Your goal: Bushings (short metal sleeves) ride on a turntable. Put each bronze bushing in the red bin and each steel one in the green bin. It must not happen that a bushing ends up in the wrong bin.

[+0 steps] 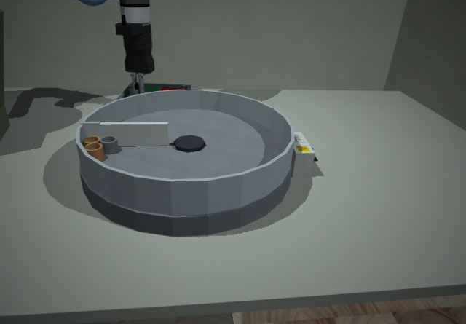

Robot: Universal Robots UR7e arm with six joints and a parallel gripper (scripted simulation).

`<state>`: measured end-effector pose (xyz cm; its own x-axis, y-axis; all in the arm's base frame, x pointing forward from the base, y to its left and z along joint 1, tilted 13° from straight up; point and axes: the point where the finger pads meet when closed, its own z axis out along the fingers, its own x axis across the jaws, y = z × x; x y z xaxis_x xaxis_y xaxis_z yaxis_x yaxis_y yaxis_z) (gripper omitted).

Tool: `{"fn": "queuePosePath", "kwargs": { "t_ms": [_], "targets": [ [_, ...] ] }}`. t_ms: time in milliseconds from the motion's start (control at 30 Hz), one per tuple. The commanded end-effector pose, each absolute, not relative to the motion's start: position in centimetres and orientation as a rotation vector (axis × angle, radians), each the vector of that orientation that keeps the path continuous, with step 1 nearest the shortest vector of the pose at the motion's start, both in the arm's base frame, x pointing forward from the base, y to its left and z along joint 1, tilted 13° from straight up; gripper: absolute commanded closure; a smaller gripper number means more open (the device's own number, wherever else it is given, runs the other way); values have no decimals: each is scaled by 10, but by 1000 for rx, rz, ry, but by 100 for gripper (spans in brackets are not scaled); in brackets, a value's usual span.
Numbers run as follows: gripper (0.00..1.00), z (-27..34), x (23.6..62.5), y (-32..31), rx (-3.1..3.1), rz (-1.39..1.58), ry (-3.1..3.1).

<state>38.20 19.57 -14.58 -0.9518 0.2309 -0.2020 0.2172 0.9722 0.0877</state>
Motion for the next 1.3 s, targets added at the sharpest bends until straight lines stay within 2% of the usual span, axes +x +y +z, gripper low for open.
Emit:
{"fn": "queuePosePath", "kwargs": {
  "t_ms": [0, 1267],
  "targets": [
    [100, -147, 383, 196, 334, 96, 2907],
    [100, -169, 388, 197, 334, 96, 2907]
  ]
}}
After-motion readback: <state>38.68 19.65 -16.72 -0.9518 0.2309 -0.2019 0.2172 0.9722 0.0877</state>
